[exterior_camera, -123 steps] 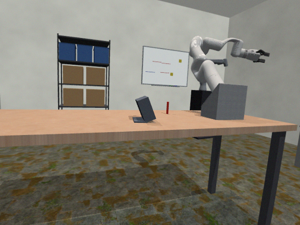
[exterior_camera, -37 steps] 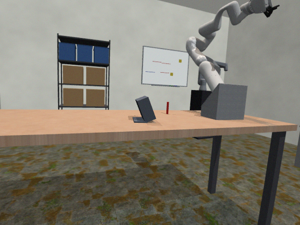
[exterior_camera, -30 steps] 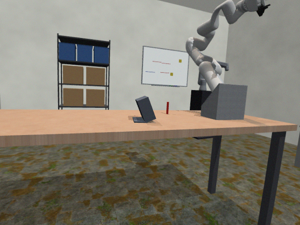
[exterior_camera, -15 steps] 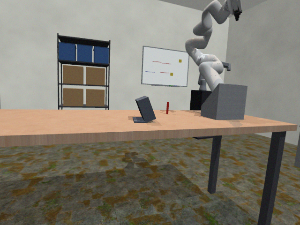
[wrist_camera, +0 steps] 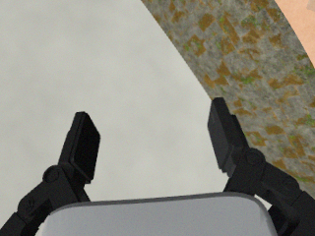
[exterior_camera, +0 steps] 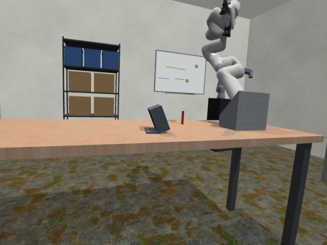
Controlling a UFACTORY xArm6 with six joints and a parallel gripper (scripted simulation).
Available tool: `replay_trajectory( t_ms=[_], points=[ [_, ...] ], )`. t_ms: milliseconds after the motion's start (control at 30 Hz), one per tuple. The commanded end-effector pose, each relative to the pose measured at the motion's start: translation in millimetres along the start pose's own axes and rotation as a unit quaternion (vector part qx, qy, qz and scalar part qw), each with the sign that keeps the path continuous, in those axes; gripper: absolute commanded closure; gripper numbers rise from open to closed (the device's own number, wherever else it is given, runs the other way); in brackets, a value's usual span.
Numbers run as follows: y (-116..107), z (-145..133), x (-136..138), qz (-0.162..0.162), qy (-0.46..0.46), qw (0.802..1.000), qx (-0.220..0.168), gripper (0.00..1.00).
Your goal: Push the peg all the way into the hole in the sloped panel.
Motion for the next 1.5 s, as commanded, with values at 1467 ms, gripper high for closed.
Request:
replay_trajectory(
  t_ms=[1467],
  points=[
    [115,204,349,-0.435,-0.136,0.883,-0.113,0.0]
  ],
)
Point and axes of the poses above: the point where the finger pads meet when closed, its own y axis out along the fingers, its own x axis across the jaws, z = x × y, the point moved 9 cm from there along -y, back along the fingers, and after that the axes turned 11 degrees about -y, right-handed, at the moved point
